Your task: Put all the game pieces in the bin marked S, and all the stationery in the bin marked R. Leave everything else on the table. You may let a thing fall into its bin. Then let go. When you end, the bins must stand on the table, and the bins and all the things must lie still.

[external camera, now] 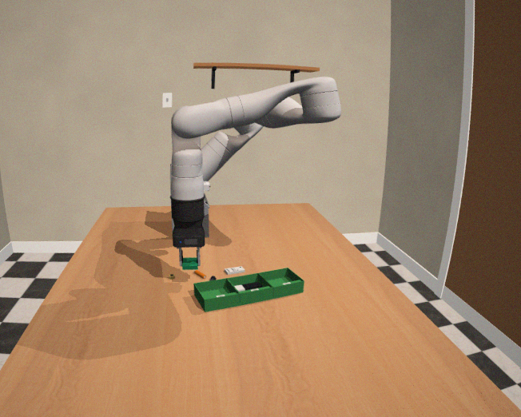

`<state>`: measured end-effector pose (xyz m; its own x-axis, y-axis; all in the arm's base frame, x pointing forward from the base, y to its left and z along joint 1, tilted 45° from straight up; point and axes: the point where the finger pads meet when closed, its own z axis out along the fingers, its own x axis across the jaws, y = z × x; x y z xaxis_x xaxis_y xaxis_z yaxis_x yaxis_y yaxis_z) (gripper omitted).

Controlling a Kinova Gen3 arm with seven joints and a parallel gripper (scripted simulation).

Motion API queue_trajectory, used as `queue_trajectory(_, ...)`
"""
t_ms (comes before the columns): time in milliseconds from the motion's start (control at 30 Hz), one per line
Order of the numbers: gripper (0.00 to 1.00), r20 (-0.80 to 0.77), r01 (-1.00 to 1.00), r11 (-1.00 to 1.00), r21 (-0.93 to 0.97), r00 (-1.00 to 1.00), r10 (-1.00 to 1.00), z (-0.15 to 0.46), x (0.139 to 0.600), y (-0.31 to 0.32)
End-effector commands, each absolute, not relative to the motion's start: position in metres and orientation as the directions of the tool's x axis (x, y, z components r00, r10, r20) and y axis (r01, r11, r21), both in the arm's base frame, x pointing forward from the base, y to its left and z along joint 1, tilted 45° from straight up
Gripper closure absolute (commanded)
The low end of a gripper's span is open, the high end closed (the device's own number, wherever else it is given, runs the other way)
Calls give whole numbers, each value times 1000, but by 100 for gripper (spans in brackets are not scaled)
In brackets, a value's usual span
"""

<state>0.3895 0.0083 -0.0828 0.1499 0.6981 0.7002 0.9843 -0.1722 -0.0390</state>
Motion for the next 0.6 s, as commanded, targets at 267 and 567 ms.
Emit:
queue_trajectory(267, 30, 701, 988, -152, -16, 119, 703, -43, 424, 43)
queue_trajectory(567, 30, 686, 989, 13, 146, -111, 719, -13, 449, 71)
